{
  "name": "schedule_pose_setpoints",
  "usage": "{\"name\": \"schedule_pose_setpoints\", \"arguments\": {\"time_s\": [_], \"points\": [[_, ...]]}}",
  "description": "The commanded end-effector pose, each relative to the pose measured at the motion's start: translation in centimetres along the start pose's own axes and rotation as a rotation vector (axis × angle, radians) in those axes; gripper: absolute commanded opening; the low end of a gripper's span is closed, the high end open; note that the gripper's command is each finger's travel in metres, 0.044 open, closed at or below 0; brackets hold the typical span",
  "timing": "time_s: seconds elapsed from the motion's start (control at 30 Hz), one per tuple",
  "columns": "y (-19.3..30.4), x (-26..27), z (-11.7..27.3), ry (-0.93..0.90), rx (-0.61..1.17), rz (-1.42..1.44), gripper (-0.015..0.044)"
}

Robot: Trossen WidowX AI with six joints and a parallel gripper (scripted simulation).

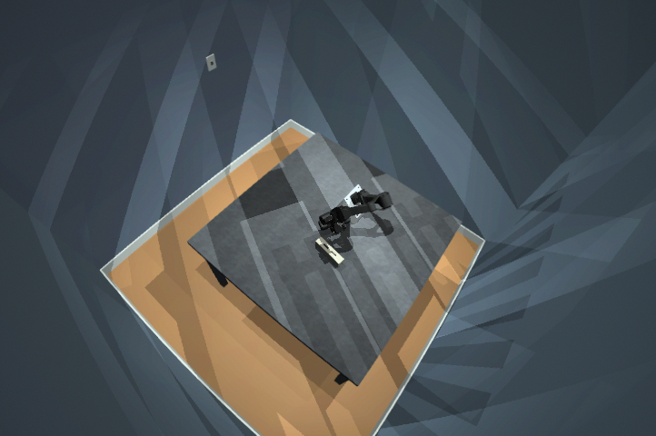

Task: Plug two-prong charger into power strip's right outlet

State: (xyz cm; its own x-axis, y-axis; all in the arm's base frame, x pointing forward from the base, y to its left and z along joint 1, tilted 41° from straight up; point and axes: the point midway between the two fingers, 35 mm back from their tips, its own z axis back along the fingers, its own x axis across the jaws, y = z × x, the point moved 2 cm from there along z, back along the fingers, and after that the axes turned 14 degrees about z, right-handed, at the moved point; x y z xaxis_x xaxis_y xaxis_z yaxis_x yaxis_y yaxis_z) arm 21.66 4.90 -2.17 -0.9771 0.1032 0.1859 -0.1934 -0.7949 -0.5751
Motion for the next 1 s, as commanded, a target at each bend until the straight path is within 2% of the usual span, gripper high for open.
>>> {"name": "schedule_pose_setpoints", "arguments": {"time_s": [0.0,0.97], "points": [[-0.3,-0.1,-0.1,0.002,-0.005,-0.05,0.0],[-2.1,0.1,-1.3,-0.013,-0.017,-0.384,0.0]]}}
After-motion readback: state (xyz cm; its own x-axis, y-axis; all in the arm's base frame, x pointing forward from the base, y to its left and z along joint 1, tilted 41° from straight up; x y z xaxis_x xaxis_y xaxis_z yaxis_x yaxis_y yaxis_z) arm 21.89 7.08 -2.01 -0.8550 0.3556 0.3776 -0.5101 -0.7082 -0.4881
